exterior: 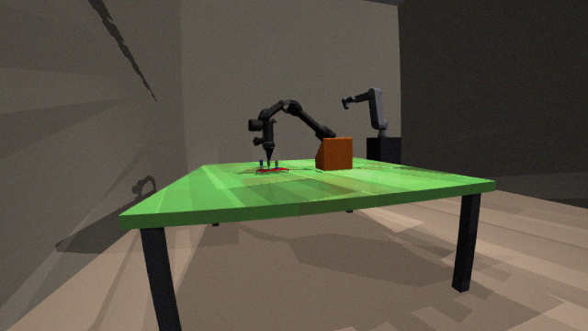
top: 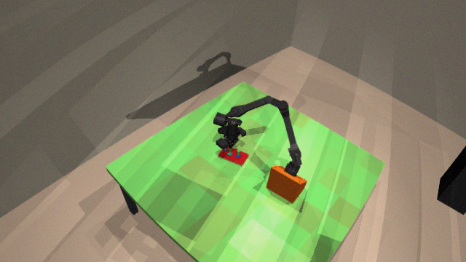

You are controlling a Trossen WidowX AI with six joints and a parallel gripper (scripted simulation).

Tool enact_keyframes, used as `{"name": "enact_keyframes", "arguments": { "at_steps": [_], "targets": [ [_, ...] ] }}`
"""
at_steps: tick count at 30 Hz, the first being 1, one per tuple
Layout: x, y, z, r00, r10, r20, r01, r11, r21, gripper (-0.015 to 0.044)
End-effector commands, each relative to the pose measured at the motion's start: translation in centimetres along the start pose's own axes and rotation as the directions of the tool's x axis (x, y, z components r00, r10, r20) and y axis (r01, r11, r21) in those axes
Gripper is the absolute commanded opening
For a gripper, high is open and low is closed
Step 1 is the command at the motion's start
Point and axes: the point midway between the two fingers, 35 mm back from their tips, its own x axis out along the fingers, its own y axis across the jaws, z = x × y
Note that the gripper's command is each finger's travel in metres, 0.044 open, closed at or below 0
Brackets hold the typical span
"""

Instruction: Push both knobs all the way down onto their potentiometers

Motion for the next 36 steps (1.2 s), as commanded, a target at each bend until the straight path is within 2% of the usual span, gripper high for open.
{"name": "enact_keyframes", "arguments": {
  "at_steps": [1, 36],
  "targets": [
    [1.13, -0.18, 0.15, 1.000, -0.006, -0.010, 0.006, 1.000, 0.012, 0.0000],
    [1.72, -0.19, 0.15, 1.000, -0.006, -0.010, 0.006, 1.000, 0.012, 0.0000]
  ]
}}
